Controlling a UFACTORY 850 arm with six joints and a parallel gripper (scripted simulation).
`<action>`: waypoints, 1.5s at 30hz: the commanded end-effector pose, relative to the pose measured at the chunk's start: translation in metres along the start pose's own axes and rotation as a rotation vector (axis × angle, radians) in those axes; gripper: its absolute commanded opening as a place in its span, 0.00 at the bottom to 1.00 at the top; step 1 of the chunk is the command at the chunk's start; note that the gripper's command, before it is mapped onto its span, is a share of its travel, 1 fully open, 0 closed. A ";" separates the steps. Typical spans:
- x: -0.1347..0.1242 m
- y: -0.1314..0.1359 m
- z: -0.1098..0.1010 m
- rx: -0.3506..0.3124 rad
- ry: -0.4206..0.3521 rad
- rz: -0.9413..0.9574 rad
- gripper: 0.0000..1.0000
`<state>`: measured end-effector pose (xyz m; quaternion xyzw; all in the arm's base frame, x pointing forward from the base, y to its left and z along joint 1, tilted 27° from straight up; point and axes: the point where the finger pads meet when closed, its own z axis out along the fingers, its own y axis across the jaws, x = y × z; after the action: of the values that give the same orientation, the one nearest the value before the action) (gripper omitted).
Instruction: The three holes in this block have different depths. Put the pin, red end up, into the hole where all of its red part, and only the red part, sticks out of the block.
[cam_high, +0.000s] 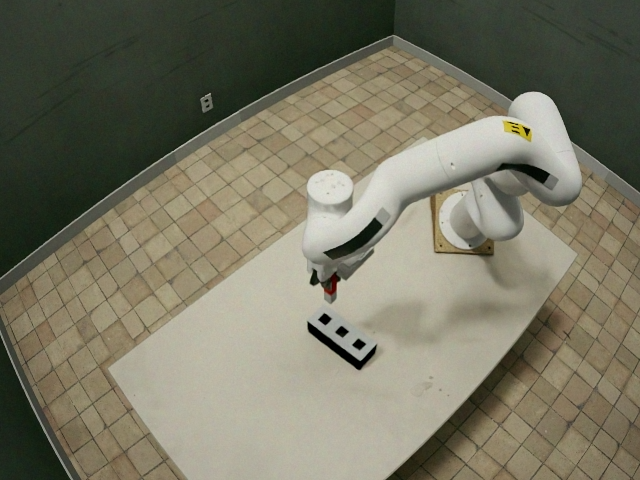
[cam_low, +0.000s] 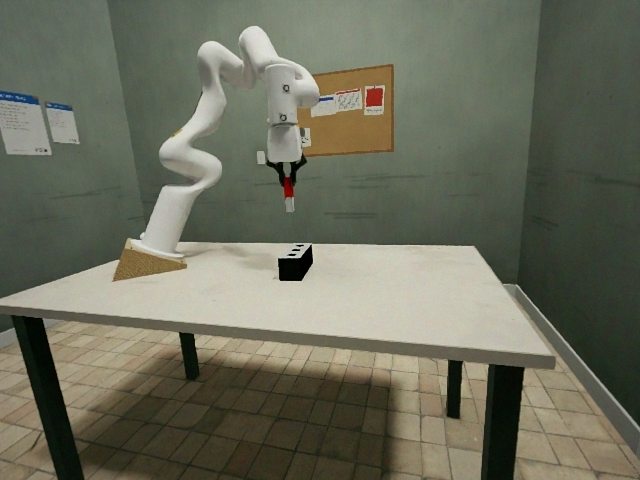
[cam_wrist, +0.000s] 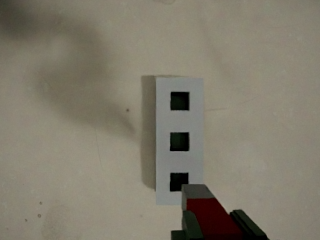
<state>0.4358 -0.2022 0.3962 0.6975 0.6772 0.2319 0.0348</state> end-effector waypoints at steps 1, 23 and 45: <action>0.040 0.000 -0.002 -0.002 -0.002 -0.002 0.00; 0.040 0.000 0.103 -0.003 -0.001 -0.002 0.00; 0.040 0.000 0.123 -0.003 -0.001 -0.001 0.00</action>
<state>0.4799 -0.1309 0.2975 0.6973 0.6773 0.2319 0.0355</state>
